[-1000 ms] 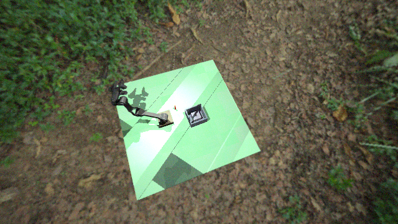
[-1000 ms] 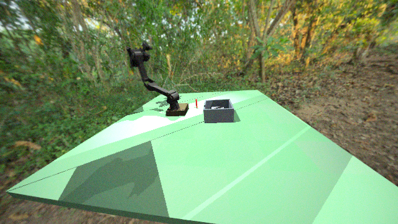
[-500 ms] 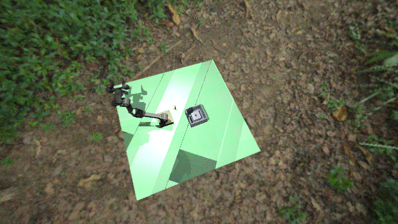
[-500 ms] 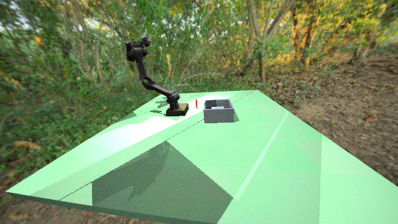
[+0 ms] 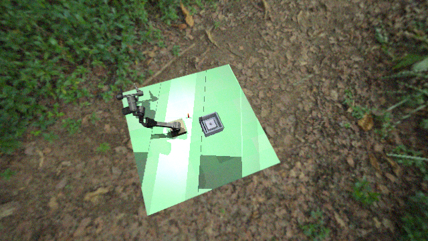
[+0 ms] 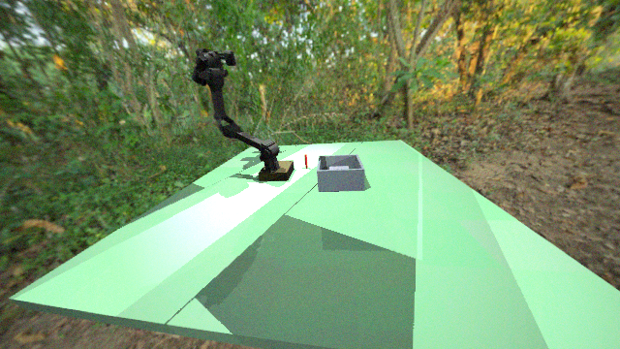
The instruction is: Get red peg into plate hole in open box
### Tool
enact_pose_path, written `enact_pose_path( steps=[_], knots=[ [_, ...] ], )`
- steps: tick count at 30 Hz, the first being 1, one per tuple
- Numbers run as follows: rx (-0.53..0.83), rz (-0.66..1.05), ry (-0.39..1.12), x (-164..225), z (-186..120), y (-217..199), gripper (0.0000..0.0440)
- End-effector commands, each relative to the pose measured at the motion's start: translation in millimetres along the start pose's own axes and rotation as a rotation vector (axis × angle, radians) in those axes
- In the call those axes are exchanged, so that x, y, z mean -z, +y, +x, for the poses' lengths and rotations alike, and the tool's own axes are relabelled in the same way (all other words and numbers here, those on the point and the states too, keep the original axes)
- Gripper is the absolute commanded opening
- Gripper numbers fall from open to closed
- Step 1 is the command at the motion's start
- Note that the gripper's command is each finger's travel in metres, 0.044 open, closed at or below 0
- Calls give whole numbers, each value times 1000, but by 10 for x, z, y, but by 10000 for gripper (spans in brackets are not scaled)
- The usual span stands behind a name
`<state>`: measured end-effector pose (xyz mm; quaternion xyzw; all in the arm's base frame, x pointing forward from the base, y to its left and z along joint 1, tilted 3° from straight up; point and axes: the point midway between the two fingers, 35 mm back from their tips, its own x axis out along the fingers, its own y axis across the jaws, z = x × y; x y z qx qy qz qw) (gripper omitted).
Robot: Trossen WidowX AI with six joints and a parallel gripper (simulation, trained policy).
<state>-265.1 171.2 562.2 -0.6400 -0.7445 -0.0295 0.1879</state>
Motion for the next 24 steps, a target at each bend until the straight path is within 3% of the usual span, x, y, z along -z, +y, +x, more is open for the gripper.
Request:
enact_pose_path(
  steps=[1,24],
  knots=[
    [22,92,41,160,-44,87,440],
    [182,795,387,1210,-440,991,440]
  ],
)
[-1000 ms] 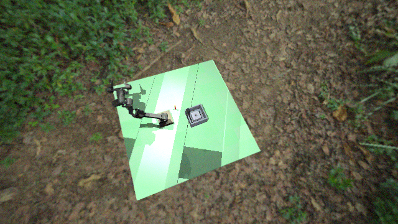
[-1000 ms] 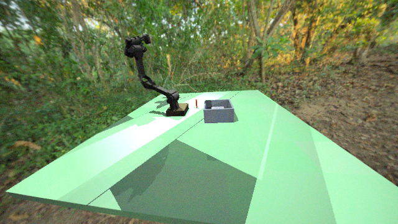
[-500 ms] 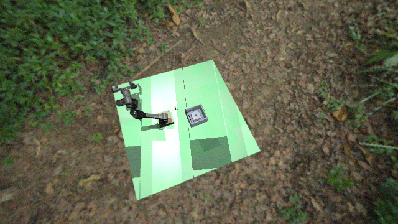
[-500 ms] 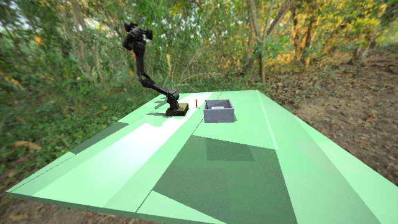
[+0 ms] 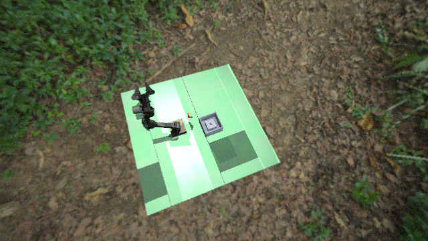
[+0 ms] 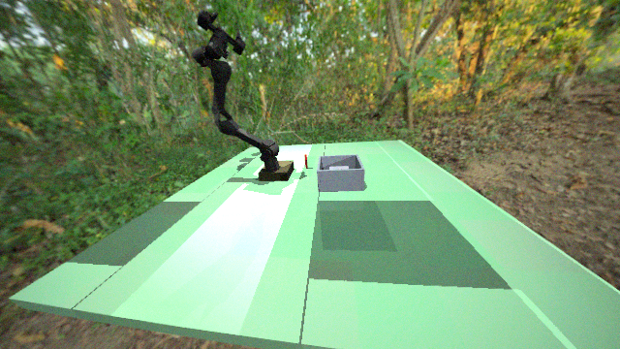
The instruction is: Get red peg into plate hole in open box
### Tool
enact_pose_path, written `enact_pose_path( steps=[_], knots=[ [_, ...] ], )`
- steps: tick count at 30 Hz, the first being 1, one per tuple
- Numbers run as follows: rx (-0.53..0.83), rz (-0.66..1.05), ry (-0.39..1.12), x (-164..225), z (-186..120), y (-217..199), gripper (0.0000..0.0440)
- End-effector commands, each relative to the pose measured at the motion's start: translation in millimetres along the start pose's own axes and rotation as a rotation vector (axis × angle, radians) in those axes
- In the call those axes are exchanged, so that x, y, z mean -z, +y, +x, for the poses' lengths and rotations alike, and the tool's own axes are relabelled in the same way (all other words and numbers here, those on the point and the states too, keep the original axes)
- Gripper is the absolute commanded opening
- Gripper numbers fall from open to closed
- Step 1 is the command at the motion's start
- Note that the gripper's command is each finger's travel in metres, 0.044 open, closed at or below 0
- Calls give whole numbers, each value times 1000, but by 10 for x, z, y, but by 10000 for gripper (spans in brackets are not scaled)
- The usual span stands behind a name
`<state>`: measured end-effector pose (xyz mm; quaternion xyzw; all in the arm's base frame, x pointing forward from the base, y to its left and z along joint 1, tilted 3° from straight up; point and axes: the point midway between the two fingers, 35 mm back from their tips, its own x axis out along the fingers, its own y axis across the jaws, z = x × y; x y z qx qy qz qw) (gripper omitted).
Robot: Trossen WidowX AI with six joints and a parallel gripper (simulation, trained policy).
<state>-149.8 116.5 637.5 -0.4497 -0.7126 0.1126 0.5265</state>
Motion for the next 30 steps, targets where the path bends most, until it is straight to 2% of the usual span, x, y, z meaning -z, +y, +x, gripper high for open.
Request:
enact_pose_path(
  steps=[1,15,30],
  knots=[
    [16,87,50,215,-15,46,440],
    [96,494,302,1138,-167,372,440],
    [162,911,605,1981,-474,1043,440]
  ],
)
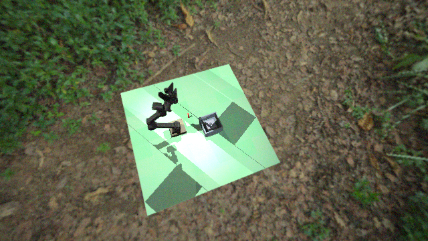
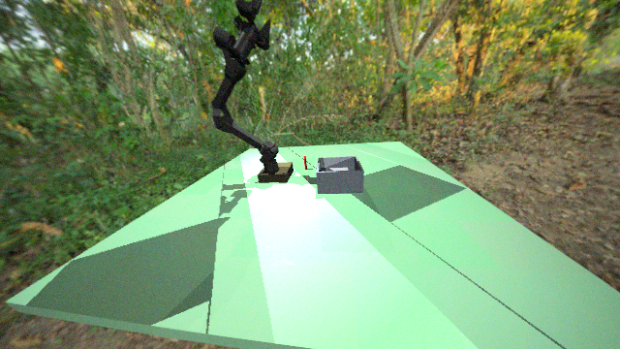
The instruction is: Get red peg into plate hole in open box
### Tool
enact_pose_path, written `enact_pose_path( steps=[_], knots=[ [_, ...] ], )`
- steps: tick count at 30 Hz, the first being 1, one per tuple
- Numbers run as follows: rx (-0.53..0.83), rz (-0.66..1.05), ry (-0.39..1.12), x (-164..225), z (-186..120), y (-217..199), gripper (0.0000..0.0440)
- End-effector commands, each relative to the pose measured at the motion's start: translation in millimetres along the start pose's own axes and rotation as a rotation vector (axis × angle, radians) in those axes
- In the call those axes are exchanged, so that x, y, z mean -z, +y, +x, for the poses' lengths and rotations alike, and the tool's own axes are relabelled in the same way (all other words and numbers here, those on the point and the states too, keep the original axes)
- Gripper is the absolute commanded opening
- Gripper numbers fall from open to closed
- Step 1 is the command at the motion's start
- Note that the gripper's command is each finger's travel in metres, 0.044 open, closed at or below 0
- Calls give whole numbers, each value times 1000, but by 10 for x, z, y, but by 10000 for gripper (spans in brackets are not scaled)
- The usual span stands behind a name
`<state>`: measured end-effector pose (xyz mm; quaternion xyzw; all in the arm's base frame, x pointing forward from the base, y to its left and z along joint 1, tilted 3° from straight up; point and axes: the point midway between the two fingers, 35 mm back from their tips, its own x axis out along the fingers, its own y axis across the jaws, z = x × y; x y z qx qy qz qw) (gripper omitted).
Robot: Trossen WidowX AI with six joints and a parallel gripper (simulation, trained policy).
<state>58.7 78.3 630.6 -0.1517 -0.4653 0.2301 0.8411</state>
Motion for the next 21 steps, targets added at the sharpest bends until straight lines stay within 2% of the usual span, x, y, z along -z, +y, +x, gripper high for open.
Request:
enact_pose_path(
  steps=[1,11,21],
  knots=[
    [15,78,67,253,35,-15,440],
    [67,328,301,1050,47,33,440],
    [116,561,550,1806,-76,239,440]
  ],
)
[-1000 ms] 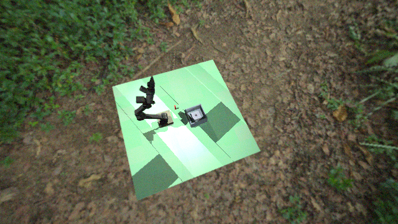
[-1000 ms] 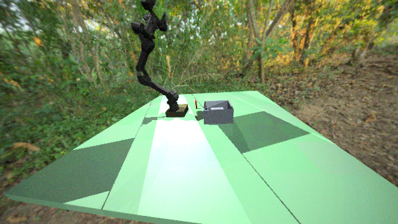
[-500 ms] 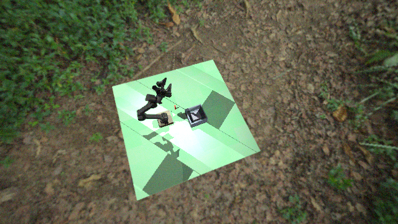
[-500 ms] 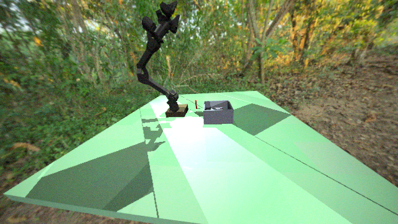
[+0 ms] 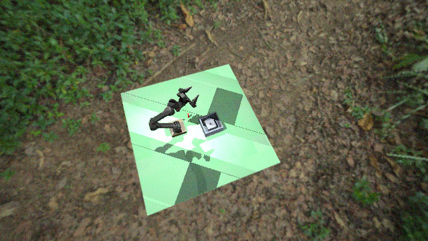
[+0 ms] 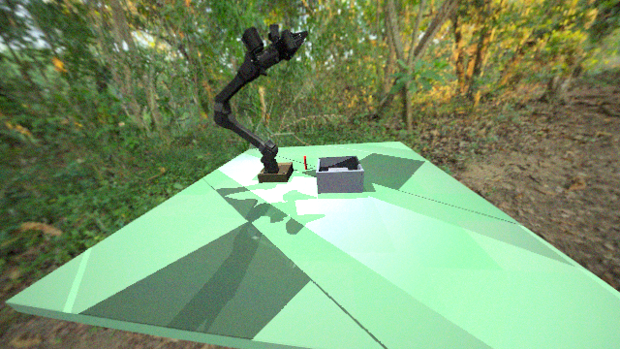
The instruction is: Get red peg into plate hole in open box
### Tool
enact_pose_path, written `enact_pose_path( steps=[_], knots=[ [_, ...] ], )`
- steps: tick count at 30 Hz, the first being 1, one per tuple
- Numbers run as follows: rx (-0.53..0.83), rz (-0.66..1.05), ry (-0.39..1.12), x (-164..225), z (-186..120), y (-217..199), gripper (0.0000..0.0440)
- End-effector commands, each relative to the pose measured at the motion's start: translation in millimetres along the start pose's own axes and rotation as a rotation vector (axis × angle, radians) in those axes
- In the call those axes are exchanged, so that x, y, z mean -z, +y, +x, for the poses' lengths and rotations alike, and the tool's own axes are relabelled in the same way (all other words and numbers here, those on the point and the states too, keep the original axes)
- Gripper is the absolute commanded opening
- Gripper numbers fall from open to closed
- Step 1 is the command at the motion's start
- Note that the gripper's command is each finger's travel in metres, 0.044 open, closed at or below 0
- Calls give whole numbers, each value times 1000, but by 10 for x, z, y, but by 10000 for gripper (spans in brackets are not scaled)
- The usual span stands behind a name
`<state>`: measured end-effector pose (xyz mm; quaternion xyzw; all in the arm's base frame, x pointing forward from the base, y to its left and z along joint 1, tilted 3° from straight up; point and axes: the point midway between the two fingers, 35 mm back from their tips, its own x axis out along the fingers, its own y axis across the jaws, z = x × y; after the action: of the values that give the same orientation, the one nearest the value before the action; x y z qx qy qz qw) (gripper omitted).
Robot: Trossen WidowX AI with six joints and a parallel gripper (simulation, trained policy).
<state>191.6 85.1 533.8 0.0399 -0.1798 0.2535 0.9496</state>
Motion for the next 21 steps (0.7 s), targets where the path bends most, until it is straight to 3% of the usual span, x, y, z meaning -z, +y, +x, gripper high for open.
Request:
enact_pose_path(
  steps=[1,11,21],
  knots=[
    [21,64,78,248,71,-52,440],
    [94,271,344,1033,149,-108,440],
    [188,454,621,1793,42,-59,440]
  ],
)
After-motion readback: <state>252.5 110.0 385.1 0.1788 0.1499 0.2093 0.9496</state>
